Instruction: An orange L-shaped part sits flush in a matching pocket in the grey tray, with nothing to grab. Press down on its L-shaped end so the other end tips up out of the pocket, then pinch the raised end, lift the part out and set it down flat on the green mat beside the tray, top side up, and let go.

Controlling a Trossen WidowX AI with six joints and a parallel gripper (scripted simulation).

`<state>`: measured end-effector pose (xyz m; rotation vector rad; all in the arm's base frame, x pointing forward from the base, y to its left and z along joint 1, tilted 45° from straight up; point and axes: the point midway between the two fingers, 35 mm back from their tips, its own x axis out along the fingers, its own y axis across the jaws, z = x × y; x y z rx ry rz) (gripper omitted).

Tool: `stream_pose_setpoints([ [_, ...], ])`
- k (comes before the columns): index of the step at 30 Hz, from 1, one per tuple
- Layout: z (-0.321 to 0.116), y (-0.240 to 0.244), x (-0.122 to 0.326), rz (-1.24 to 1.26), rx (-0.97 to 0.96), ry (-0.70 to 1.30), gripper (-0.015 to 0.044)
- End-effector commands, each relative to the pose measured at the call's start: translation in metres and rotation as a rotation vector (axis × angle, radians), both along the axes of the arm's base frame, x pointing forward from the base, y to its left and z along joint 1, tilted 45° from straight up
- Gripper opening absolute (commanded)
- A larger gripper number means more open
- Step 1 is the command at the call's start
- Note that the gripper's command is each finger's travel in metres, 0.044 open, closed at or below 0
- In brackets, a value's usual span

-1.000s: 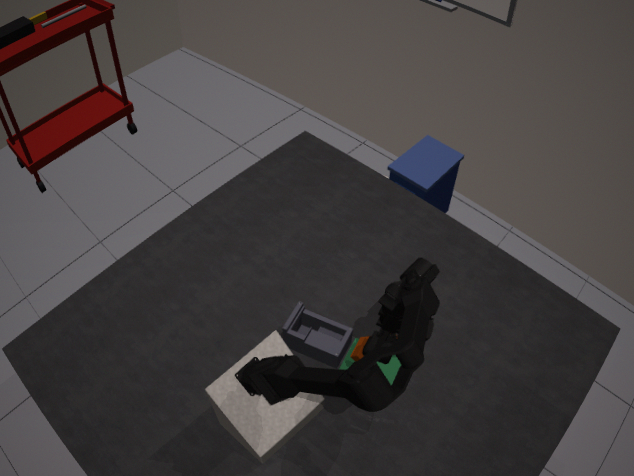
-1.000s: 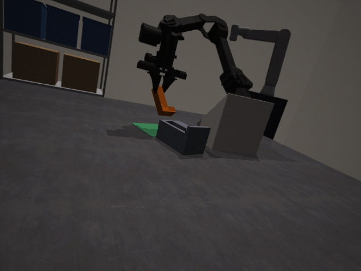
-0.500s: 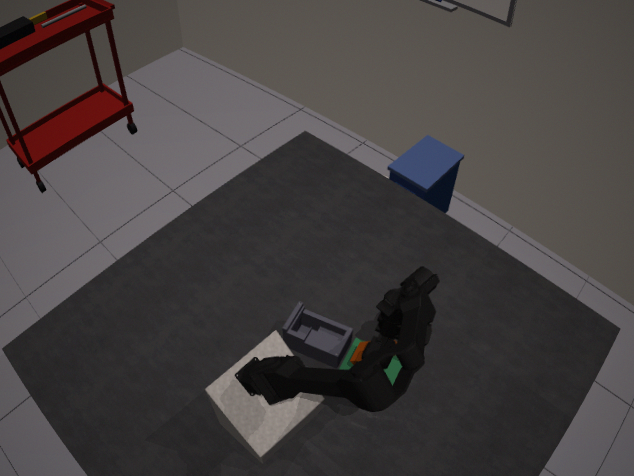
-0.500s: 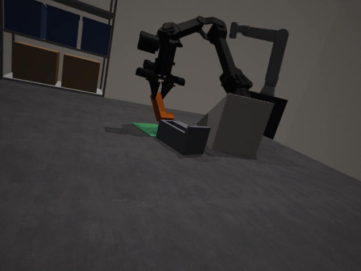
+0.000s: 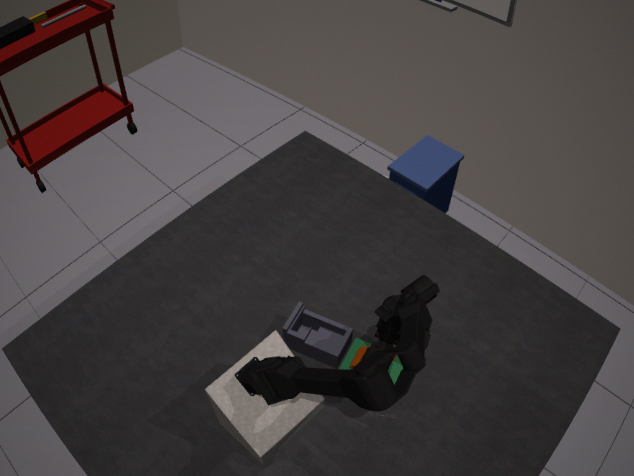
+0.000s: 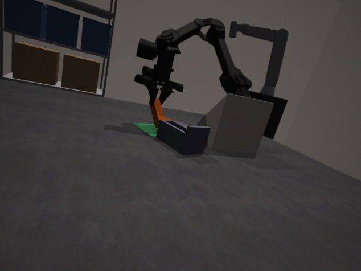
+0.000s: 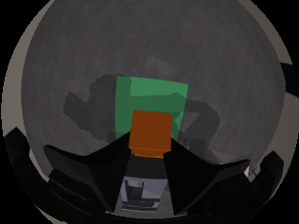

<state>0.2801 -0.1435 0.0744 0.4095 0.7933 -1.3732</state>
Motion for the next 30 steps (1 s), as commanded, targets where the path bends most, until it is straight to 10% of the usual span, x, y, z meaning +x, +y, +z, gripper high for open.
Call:
stream_pose_setpoints([
  [1,-0.0058,-0.0042,-0.0011,0.001,0.001,0.008,0.0000],
  [21,-0.0109,-0.0106,-0.0018,-0.002,-0.004,0.007,0.0000],
  [30,-0.0109,-0.0106,-0.0018,-0.002,-0.004,0.007,0.0236],
])
